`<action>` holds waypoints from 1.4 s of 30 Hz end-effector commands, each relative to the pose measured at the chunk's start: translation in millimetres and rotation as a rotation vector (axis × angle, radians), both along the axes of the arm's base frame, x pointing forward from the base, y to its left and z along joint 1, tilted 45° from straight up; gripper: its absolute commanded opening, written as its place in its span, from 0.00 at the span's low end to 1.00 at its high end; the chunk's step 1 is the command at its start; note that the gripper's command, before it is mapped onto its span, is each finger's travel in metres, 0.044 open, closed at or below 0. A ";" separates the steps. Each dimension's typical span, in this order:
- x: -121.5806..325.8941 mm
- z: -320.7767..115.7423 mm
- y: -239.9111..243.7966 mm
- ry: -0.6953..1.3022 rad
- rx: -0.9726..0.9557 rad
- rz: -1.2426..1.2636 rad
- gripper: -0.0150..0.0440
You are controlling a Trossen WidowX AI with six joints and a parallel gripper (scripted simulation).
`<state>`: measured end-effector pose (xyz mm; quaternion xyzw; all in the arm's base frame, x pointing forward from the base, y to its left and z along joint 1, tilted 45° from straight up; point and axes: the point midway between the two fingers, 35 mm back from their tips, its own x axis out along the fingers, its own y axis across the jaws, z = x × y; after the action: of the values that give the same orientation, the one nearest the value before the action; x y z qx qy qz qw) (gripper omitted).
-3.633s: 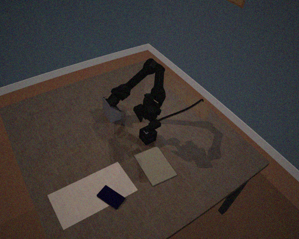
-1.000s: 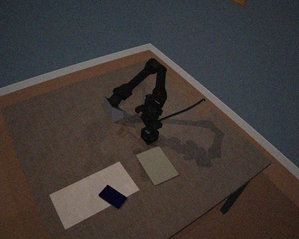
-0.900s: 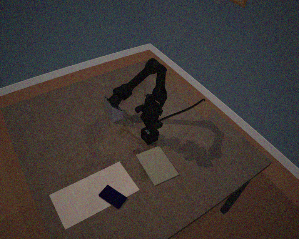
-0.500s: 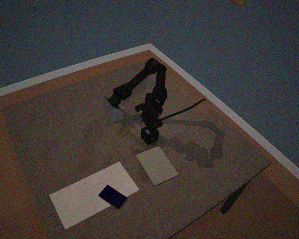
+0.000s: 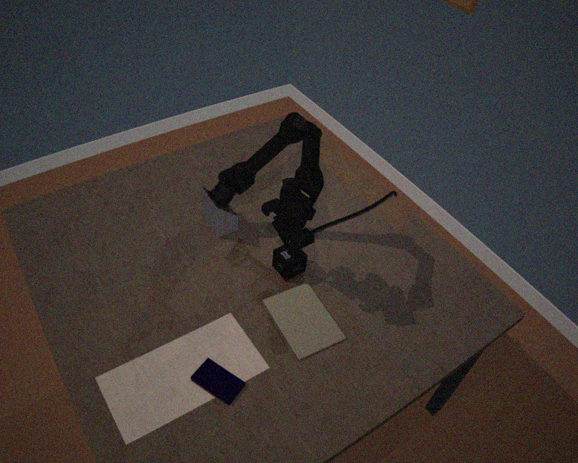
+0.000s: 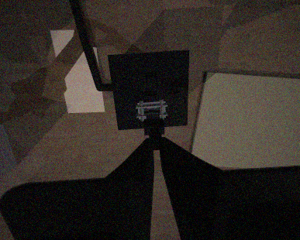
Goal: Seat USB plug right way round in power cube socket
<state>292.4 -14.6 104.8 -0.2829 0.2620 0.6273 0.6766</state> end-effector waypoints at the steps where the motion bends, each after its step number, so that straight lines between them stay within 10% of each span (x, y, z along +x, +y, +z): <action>1: -0.2 -0.1 0.0 0.036 0.002 -0.035 0.25; 42: -0.4 -0.5 0.5 0.793 0.085 -0.801 0.25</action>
<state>292.0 -13.9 104.5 0.0930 0.5407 0.4136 0.7266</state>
